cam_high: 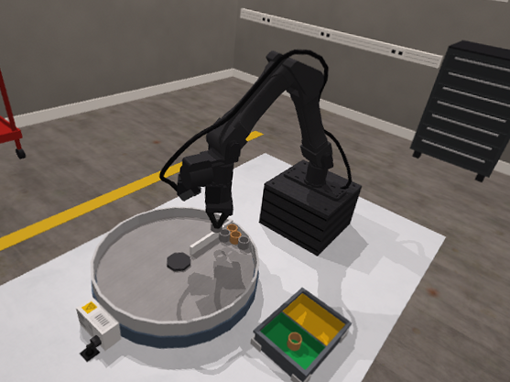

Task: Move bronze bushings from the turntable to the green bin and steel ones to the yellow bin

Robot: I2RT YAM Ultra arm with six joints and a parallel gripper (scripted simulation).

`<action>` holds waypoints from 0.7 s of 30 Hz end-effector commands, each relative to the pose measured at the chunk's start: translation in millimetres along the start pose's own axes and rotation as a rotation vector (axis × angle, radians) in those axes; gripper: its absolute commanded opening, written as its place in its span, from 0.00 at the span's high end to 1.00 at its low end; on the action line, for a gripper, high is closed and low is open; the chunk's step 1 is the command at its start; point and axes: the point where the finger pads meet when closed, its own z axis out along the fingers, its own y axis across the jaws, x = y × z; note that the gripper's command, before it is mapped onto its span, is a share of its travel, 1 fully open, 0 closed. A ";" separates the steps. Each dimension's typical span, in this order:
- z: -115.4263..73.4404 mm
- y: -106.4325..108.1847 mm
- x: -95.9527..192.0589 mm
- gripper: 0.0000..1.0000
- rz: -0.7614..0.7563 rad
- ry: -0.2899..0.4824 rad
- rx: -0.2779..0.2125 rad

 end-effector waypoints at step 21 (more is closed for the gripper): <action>-19.9 -0.6 -8.7 1.00 0.001 -0.029 0.000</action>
